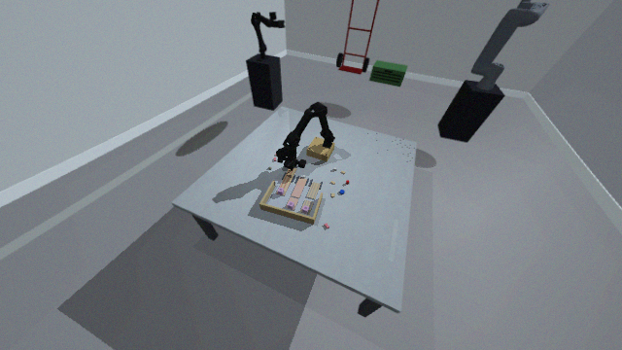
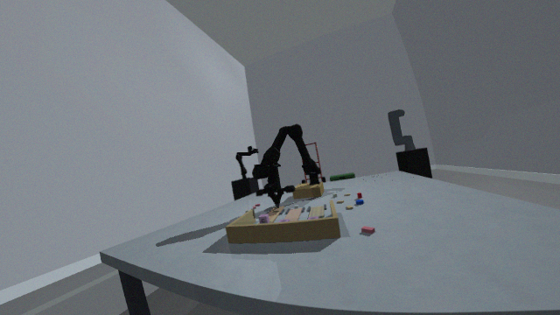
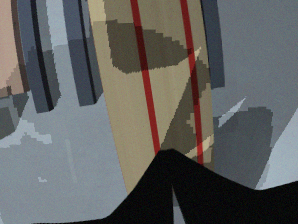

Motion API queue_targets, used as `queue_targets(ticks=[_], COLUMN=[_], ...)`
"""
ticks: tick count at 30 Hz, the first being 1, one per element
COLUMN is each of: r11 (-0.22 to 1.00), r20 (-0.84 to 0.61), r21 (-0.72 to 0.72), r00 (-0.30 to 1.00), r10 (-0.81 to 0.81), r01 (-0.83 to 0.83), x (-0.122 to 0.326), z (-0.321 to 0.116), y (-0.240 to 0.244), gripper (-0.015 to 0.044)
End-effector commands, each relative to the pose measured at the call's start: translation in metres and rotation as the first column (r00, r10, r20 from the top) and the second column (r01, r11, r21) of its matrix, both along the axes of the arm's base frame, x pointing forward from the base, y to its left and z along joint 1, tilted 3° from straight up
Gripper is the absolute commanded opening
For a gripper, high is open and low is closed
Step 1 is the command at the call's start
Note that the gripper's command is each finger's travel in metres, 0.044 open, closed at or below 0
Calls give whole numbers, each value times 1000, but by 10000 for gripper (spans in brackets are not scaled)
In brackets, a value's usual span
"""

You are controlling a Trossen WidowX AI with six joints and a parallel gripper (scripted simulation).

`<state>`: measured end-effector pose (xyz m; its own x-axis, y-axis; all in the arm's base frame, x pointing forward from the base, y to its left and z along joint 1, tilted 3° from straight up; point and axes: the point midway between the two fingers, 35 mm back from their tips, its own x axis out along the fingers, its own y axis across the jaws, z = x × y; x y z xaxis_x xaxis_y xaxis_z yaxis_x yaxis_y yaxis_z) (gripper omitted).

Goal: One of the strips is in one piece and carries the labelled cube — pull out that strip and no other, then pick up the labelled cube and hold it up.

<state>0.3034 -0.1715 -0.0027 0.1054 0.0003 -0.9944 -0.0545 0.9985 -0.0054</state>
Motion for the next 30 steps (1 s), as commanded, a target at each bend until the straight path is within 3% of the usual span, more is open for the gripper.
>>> queue_targets(ticks=[1,30], r11=[1000,1000], r20=[-26,-30], r21=[11,11], r00=[1000,1000], r10=[-1,-1], r01=[2,2], x=[-14,-55], z=[-7,-11], y=[2,0], gripper=[0,0])
